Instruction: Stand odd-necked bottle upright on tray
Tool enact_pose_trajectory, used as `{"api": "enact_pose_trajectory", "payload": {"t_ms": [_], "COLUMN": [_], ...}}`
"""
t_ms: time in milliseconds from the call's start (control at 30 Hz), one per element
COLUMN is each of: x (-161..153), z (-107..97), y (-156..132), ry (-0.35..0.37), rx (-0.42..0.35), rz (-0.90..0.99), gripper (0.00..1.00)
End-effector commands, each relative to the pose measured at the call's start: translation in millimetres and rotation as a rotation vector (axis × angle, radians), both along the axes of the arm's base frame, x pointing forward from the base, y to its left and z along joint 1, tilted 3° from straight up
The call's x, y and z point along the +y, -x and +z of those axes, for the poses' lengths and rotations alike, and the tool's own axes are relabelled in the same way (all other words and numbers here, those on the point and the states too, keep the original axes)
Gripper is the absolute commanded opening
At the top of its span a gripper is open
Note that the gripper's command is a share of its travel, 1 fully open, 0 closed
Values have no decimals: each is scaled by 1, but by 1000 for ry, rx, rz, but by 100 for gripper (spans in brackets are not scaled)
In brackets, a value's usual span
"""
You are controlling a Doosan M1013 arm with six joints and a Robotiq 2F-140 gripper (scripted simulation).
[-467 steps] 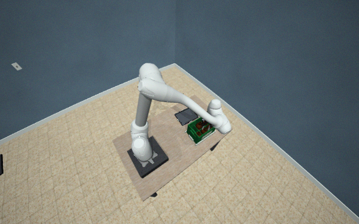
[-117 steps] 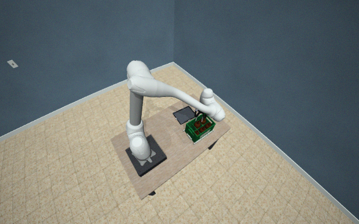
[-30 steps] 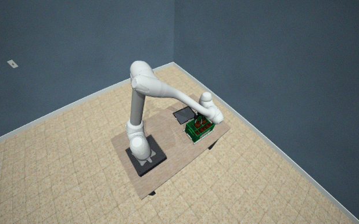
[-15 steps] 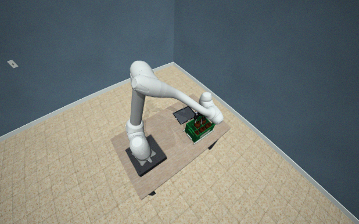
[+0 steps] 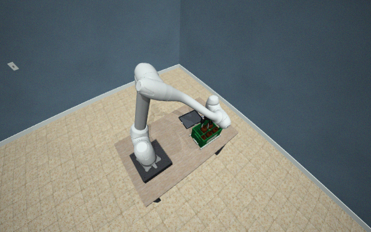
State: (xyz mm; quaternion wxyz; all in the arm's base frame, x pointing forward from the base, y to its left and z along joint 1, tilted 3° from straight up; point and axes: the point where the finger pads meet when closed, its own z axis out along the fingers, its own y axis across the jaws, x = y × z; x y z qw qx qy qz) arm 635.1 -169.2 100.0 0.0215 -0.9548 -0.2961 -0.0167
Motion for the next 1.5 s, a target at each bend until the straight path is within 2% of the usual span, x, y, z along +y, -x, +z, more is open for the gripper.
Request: {"api": "enact_pose_trajectory", "payload": {"t_ms": [0, 333, 367, 1467], "x": [2, 2, 2, 2], "z": [-3, -3, -3, -3], "y": [2, 2, 2, 2], "ry": [-3, -3, -3, -3], "rx": [3, 3, 3, 3], "rz": [-3, -3, -3, -3], "gripper": [38, 38, 0, 0]}}
